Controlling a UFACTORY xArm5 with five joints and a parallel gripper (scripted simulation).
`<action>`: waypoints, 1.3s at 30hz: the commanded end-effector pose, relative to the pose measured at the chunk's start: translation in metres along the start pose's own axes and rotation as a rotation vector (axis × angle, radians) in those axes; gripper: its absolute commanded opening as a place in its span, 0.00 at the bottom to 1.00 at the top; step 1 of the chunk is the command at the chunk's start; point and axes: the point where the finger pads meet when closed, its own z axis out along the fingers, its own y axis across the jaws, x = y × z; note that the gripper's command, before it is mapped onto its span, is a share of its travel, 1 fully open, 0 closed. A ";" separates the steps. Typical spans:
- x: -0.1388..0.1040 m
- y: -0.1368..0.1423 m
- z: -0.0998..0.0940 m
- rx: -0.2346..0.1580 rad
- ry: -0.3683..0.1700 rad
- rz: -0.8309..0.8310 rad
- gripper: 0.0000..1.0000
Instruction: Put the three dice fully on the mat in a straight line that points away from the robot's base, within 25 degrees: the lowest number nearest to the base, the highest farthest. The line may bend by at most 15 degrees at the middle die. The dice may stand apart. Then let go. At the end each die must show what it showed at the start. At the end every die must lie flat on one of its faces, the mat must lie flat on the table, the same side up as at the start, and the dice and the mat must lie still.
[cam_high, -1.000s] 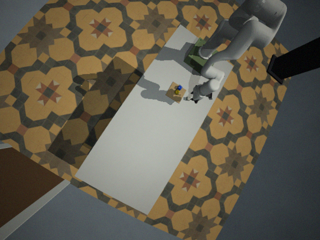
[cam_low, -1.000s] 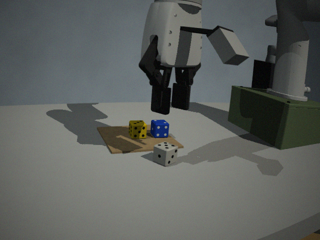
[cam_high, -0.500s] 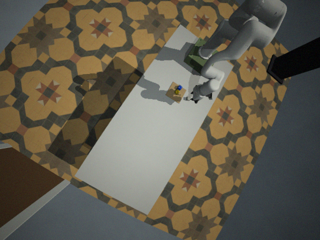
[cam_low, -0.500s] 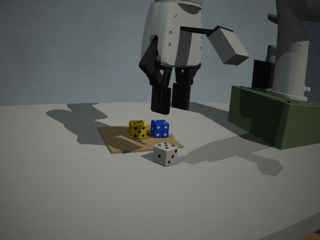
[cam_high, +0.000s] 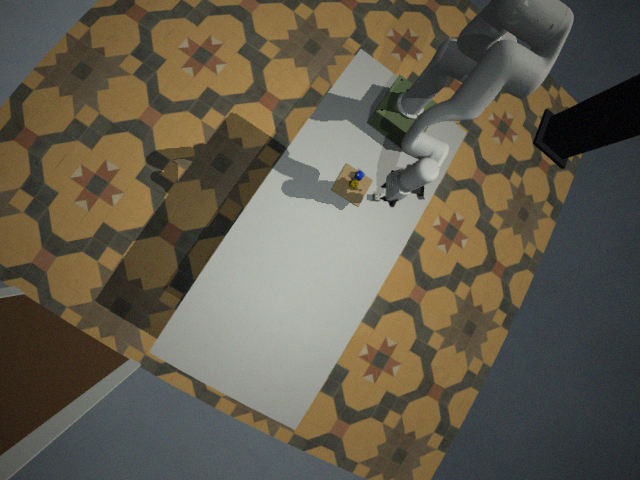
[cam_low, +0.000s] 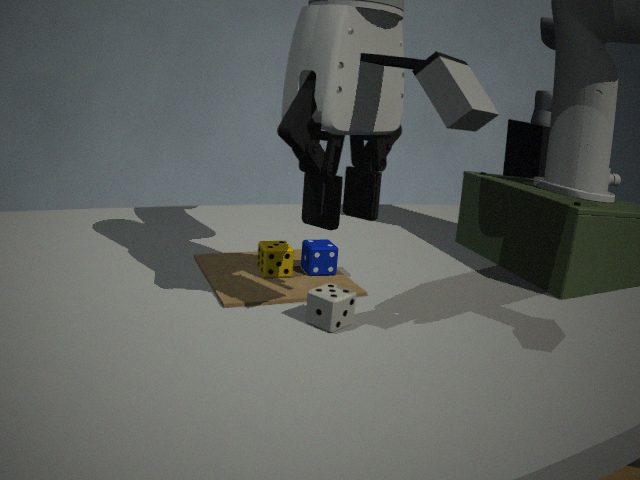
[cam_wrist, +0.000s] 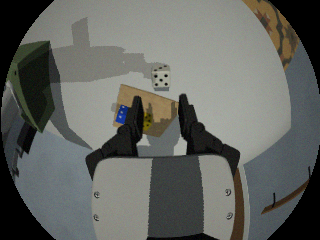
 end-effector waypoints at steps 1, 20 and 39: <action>0.000 0.001 0.000 -0.003 -0.001 0.000 0.47; 0.000 0.001 0.019 -0.002 -0.001 0.000 0.47; 0.000 0.002 0.043 -0.002 -0.001 0.000 0.47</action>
